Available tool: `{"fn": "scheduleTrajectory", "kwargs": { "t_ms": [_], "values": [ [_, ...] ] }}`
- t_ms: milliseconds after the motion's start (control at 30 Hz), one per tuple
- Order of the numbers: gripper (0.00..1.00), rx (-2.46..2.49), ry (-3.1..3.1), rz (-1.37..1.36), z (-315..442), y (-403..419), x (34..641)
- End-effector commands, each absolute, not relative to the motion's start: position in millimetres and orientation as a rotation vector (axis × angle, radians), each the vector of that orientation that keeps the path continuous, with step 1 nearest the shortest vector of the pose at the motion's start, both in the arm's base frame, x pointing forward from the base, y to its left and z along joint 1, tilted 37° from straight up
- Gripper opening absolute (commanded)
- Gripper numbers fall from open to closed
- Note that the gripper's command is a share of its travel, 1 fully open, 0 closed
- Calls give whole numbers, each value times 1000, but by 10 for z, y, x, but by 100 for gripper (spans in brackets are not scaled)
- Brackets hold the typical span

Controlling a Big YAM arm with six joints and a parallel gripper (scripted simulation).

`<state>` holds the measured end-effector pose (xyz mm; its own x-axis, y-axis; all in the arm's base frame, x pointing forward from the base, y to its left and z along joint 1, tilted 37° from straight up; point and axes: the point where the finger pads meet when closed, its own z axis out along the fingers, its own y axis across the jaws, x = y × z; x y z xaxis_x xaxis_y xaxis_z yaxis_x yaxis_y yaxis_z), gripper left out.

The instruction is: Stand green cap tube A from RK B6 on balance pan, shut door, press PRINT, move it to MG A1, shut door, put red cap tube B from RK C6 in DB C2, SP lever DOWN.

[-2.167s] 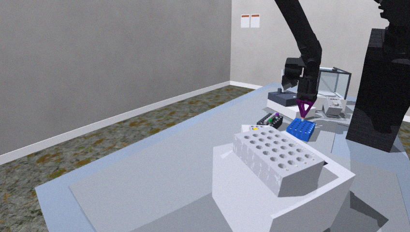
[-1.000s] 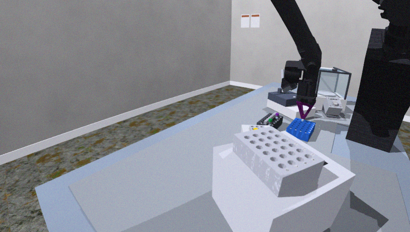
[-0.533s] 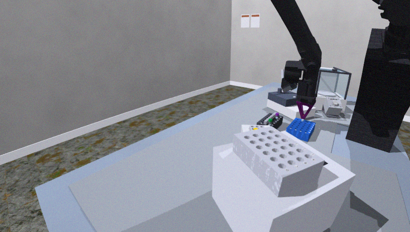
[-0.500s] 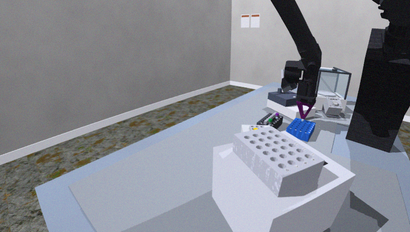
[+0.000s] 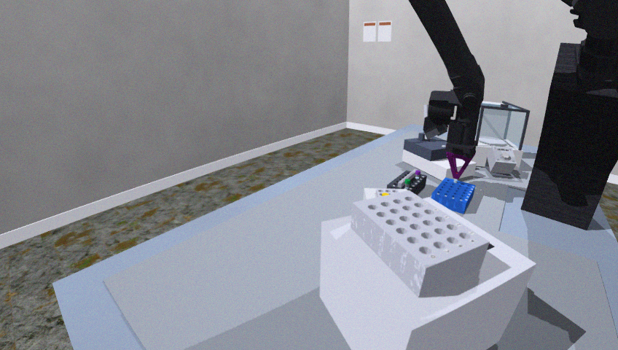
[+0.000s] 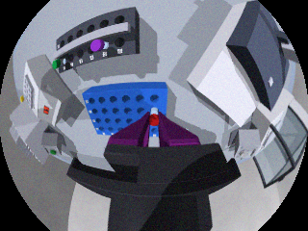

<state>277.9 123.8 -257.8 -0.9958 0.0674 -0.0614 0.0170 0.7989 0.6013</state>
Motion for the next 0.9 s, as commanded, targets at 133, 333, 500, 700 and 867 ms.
{"fn": "scheduleTrajectory", "kwargs": {
  "t_ms": [133, 333, 500, 700, 867],
  "values": [
    [9, 87, 2920, 971, -2564, 1174, 2704],
    [9, 90, 2910, 969, -2477, 1143, 2720],
    [9, 91, 2911, 968, -2457, 1127, 2705],
    [9, 90, 2926, 973, -2504, 1129, 2659],
    [9, 91, 2911, 969, -2422, 1101, 2702]
  ]
}}
